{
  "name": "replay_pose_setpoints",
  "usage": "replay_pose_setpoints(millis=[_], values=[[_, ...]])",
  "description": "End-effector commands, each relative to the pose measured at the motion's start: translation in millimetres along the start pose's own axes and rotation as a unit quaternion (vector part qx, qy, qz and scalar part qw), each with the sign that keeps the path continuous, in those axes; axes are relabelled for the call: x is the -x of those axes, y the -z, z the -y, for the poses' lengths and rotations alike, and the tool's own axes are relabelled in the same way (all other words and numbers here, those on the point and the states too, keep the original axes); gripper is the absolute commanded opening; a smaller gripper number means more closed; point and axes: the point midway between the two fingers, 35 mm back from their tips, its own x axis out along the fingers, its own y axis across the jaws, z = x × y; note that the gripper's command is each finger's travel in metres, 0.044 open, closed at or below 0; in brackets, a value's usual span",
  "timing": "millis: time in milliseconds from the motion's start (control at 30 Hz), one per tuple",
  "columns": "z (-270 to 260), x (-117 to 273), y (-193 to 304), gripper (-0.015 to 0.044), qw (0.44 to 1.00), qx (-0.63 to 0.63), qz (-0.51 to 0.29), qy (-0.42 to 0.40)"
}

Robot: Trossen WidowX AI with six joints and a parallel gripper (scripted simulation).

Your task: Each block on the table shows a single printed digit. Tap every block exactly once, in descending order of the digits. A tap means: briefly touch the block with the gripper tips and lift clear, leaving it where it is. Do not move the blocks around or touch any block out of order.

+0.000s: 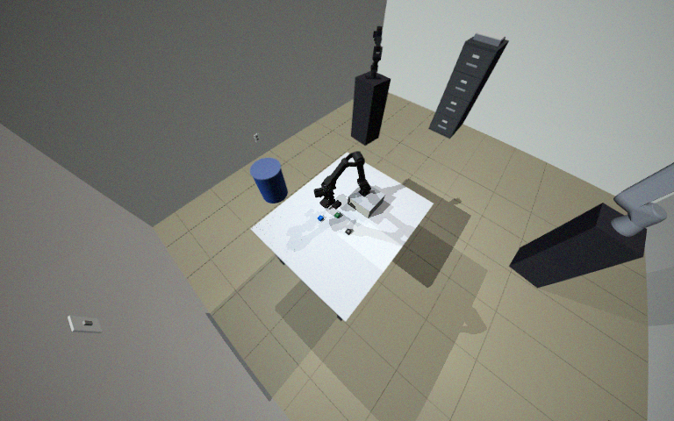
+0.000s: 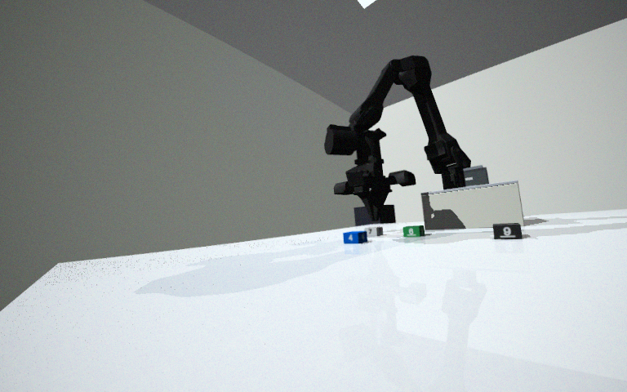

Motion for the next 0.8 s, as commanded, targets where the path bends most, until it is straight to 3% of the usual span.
replay_pose_setpoints(millis=[0,433,567,767], values=[[-1.3,-7.9,1.9,0.002,1.0,0.002,-0.002,-0.002],[-1.6,-19.7,2.4,0.002,1.0,0.002,-0.002,-0.002],[-1.2,8.3,1.9,0.002,1.0,0.002,-0.001,-0.002],[-1.0,13.6,1.6,0.002,1.0,0.002,-0.001,-0.002]])
